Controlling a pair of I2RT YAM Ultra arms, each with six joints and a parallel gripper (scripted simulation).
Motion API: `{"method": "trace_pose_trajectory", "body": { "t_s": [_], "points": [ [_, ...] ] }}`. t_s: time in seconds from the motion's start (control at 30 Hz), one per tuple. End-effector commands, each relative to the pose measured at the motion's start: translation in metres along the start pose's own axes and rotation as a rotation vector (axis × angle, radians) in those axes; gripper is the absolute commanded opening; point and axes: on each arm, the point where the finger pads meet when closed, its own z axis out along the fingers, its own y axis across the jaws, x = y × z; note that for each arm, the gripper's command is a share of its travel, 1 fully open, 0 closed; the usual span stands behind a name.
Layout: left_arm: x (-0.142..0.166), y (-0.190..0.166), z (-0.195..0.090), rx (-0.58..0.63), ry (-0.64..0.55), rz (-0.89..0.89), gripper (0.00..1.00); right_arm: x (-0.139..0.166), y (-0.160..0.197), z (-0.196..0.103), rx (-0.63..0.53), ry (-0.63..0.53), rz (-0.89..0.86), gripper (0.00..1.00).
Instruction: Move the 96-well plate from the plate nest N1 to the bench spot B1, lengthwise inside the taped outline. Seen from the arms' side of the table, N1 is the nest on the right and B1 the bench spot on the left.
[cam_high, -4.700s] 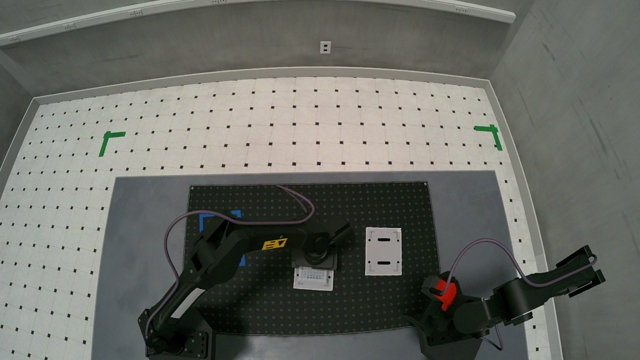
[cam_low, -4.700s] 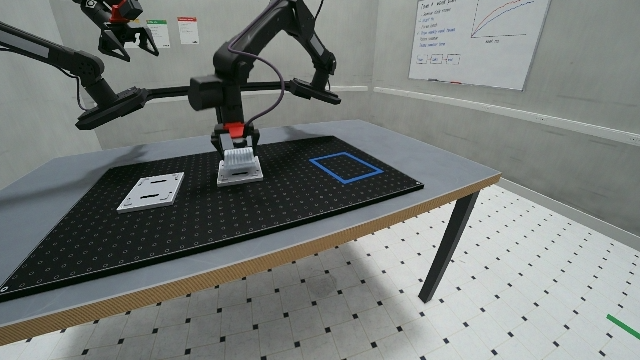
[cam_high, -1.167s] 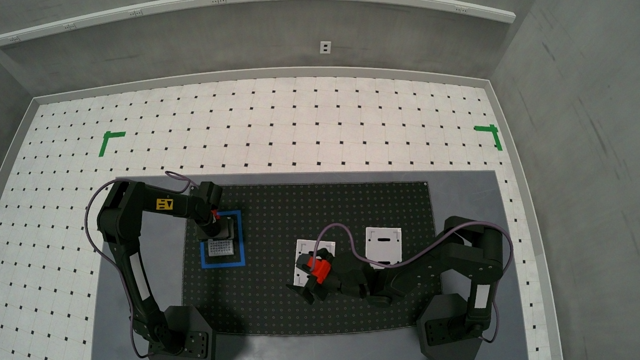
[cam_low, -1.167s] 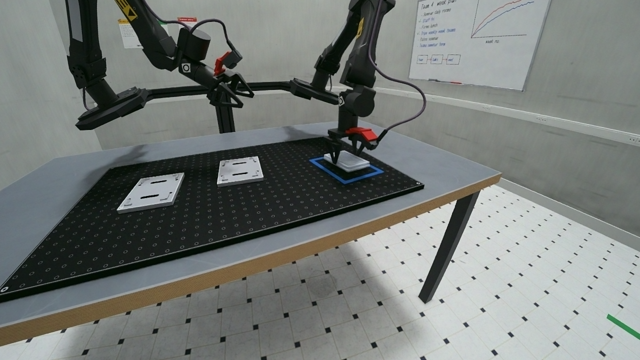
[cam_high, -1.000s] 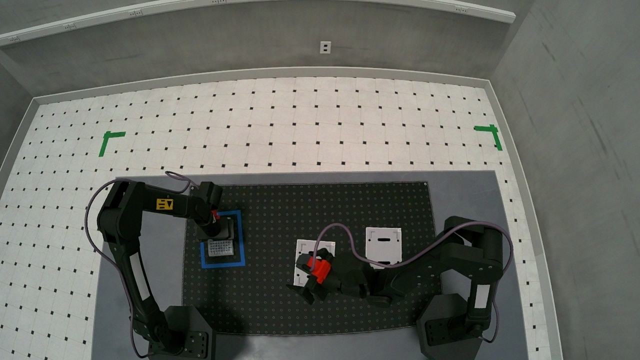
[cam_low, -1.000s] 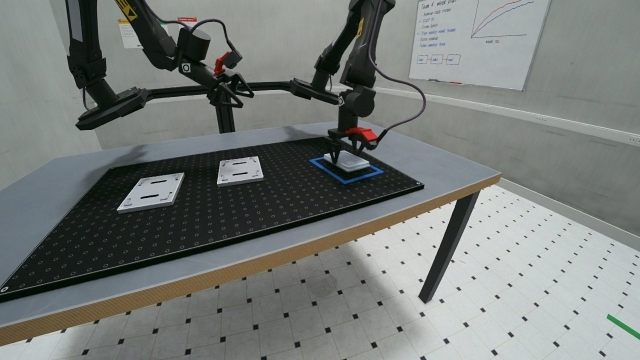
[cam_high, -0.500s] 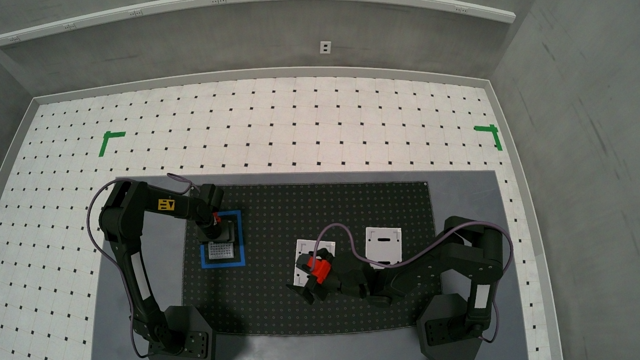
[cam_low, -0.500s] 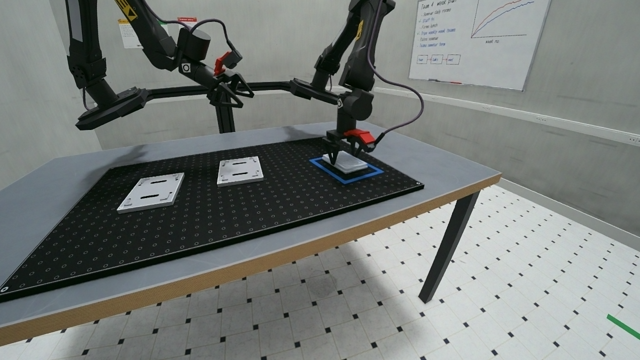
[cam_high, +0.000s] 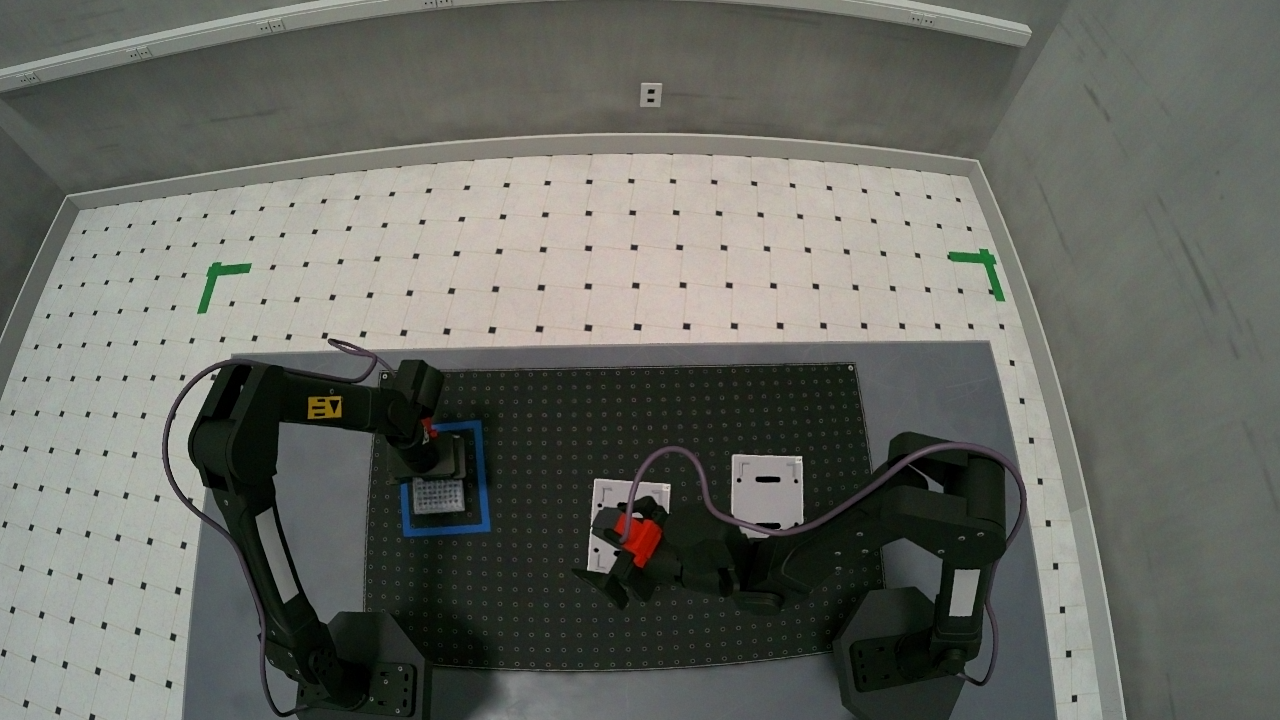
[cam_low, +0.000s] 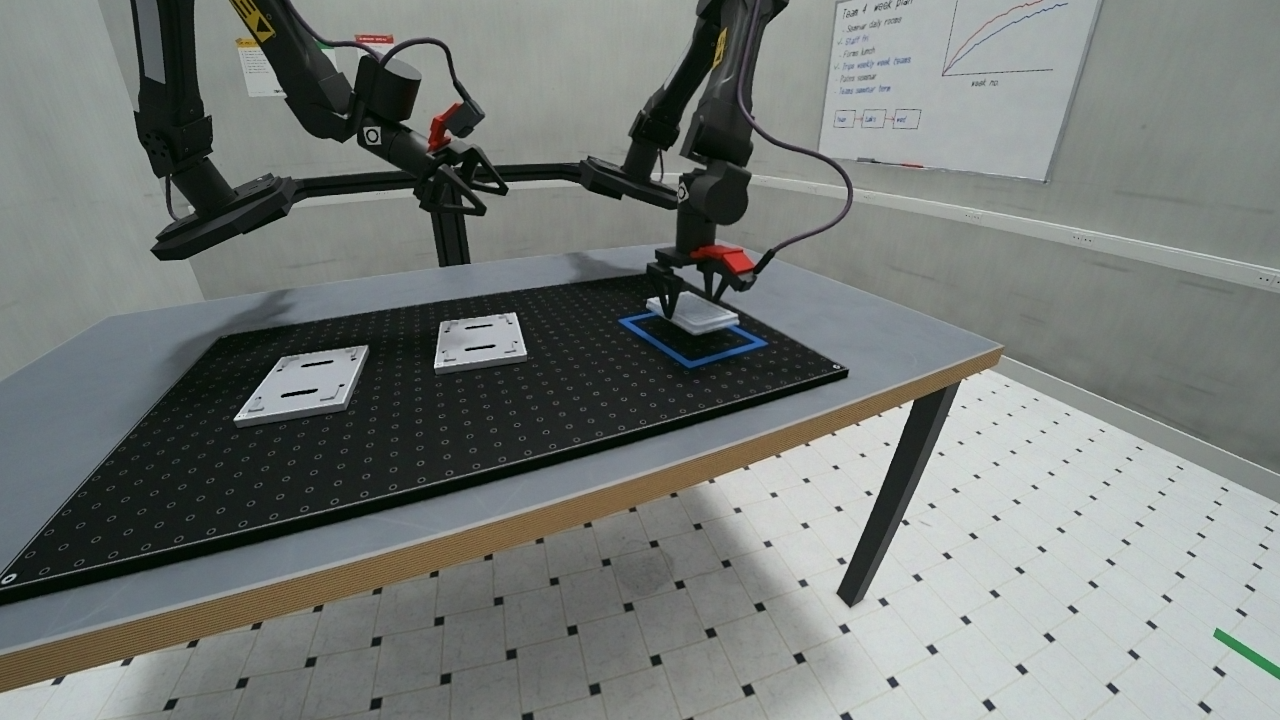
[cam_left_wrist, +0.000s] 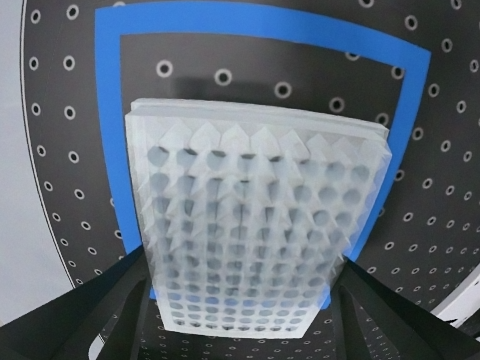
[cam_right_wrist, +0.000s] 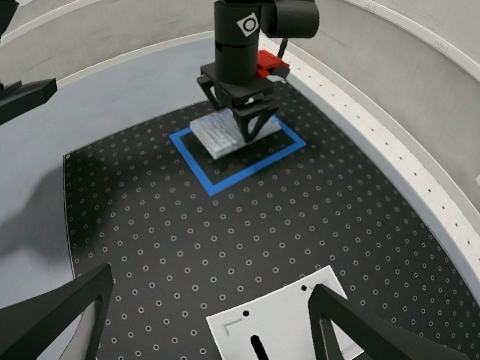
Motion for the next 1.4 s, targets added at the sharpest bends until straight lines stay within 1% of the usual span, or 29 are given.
{"method": "trace_pose_trajectory", "body": {
  "t_s": [0.0,0.17,0.3,0.53,0.57,0.73,0.83,0.9,0.93,1.13,1.17,1.37],
  "points": [
    [-0.001,-0.003,-0.013,-0.006,-0.006,0.005,0.81,-0.021,0.004,-0.002,-0.009,-0.049,0.000,1.00],
    [0.005,0.001,-0.021,-0.013,0.006,0.007,0.81,-0.021,0.004,-0.002,-0.009,-0.049,0.000,1.00],
    [-0.001,-0.002,-0.028,-0.002,-0.022,0.008,0.81,-0.021,0.004,-0.002,-0.009,-0.049,0.000,1.00],
    [0.002,-0.002,-0.029,-0.005,-0.014,0.005,0.81,-0.021,0.004,-0.002,-0.009,-0.049,0.000,1.00],
    [-0.004,-0.005,-0.030,0.006,-0.043,-0.003,0.81,-0.021,0.004,-0.002,-0.009,-0.049,0.000,1.00],
    [-0.006,-0.007,-0.021,0.017,-0.049,0.008,0.81,-0.021,0.004,-0.002,-0.009,-0.049,0.000,1.00],
    [-0.006,-0.006,-0.004,0.017,-0.045,0.005,0.81,-0.021,0.004,-0.002,-0.009,-0.049,0.000,1.00],
    [-0.001,-0.002,-0.003,0.001,-0.015,-0.001,0.81,-0.021,0.004,-0.002,-0.009,-0.049,0.000,1.00],
    [-0.005,-0.004,-0.002,0.008,-0.032,0.002,0.81,-0.021,0.004,-0.002,-0.009,-0.049,0.000,1.00],
    [-0.007,-0.005,0.012,0.012,-0.033,0.000,0.81,-0.021,0.004,-0.002,-0.009,-0.049,0.000,1.00],
    [-0.004,-0.004,0.013,0.007,-0.019,0.003,0.81,-0.021,0.004,-0.002,-0.009,-0.049,0.000,1.00],
    [-0.006,-0.006,0.009,0.010,-0.029,0.003,0.81,-0.021,0.004,-0.002,-0.009,-0.049,0.000,1.00]
  ]
}}
